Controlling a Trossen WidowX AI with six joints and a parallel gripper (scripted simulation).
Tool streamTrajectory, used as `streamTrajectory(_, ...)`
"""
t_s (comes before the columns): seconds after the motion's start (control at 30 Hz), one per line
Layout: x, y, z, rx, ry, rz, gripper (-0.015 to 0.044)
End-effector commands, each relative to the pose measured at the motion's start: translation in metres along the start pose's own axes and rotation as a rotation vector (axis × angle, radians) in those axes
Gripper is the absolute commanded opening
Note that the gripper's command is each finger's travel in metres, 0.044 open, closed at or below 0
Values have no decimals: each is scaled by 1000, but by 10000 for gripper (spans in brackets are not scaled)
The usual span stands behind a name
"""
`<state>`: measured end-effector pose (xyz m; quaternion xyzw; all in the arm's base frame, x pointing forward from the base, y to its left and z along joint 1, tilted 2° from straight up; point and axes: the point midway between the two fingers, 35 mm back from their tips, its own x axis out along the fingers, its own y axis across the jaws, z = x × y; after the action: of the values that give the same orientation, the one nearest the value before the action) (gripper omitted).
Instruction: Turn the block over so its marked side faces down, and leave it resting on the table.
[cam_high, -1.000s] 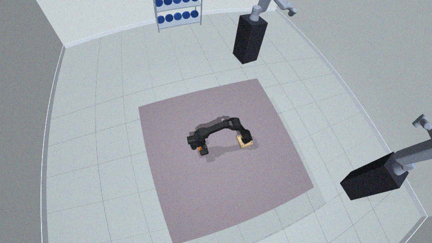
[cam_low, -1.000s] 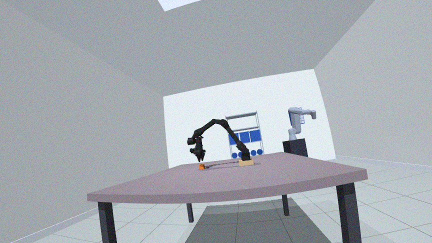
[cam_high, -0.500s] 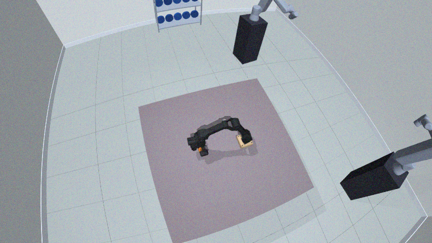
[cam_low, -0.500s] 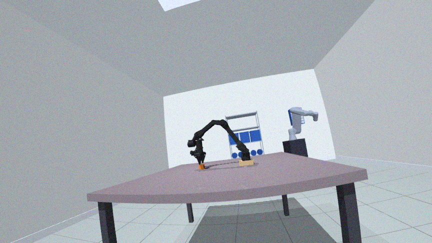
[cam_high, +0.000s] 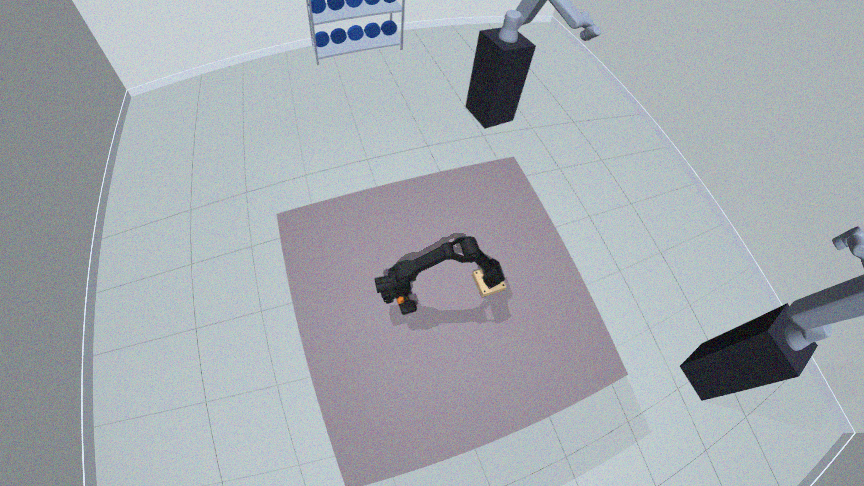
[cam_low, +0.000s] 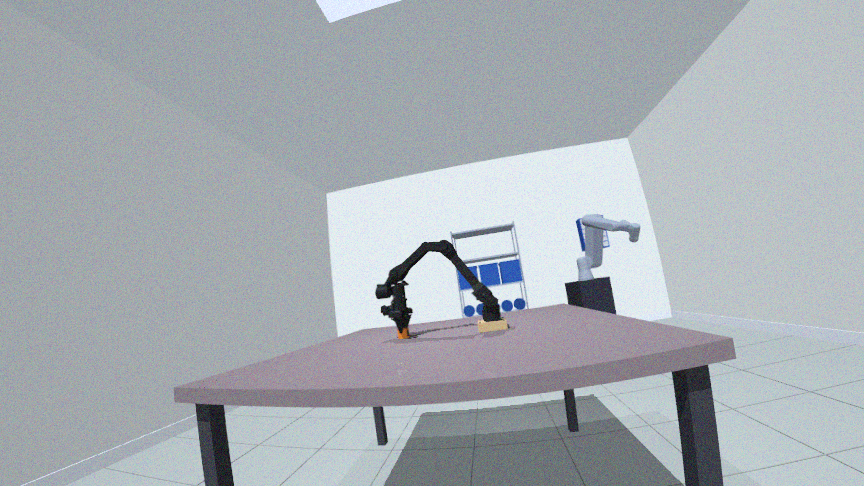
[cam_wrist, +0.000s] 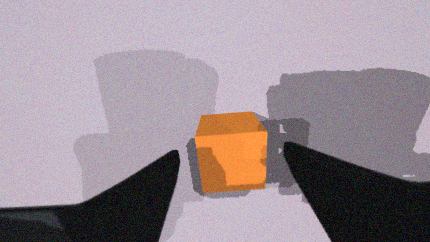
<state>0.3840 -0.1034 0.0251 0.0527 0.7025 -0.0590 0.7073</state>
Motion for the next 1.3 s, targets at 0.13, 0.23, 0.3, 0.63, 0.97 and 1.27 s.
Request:
streamTrajectory(0.13,3,-1,0,1,3,-3,151)
streamTrajectory(0.23,3,-1,0,1,3,-3,131)
streamTrajectory(0.3,3,-1,0,1,3,-3,118)
streamTrajectory(0.63,3,-1,0,1,3,-3,51)
streamTrajectory(0.97,-28,0,0,1,3,-3,0)
streamTrajectory(1.27,-26,-1,1,2,-32,-2,0)
